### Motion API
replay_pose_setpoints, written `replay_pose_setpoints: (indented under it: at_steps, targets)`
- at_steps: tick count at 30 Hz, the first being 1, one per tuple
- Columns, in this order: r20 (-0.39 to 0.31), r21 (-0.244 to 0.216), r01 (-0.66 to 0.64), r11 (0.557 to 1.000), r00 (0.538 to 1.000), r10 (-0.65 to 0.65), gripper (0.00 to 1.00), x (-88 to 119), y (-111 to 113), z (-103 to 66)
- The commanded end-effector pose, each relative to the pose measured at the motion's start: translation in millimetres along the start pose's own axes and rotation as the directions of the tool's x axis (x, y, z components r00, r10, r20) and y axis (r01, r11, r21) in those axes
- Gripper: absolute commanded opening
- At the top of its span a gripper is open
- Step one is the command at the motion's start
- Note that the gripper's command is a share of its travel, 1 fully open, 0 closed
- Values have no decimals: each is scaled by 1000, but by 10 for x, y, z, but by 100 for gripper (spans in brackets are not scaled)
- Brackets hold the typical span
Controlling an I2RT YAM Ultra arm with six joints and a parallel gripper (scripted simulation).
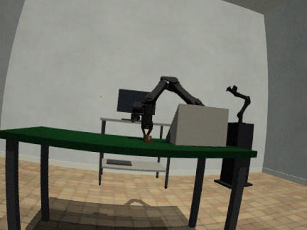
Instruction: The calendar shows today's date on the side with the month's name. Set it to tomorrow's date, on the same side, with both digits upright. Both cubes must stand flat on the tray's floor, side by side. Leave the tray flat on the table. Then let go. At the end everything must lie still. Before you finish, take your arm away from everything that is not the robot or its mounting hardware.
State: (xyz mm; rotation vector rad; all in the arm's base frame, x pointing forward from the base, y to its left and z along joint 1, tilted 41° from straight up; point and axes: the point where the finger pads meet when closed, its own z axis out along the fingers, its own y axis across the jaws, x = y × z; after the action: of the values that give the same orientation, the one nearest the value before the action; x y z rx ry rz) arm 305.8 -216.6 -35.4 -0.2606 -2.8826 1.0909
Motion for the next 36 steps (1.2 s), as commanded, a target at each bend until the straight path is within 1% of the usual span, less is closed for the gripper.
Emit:
replay_pose_setpoints:
  at_steps: [1,36]
  targets:
    - [12,-2,1,1000,1000,-1,26,-27,11,-27]
    - [12,-2,1,1000,1000,-1,26,-28,11,4]
